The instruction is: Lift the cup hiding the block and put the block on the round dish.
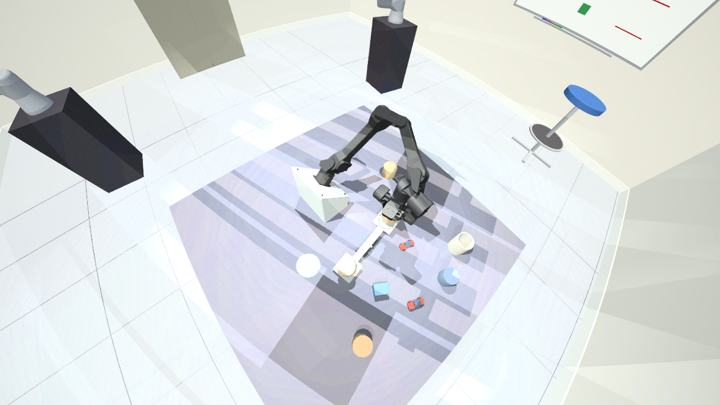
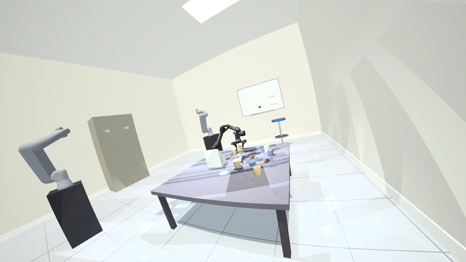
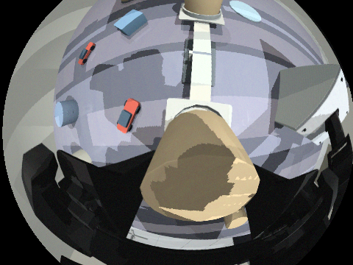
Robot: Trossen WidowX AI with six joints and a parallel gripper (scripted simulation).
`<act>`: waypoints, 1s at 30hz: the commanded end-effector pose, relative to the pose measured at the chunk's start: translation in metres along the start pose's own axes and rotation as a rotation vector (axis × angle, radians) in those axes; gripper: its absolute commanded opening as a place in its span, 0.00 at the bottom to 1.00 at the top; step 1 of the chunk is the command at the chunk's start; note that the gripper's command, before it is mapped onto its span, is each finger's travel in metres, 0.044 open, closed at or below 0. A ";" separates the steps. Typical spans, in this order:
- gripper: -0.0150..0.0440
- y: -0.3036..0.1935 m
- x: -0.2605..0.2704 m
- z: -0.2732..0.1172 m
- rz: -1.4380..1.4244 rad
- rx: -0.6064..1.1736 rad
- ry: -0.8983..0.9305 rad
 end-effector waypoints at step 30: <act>0.25 -0.001 -0.006 -0.037 0.000 0.011 -0.001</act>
Point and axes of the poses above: the point midway between the two fingers, 35 mm back from their tips, its own z axis out along the fingers, its own x axis across the jaws, y = z × x, the point moved 6 cm from there along -z, back along the fingers, and after that the axes turned 11 degrees about z, right-handed, at the moved point
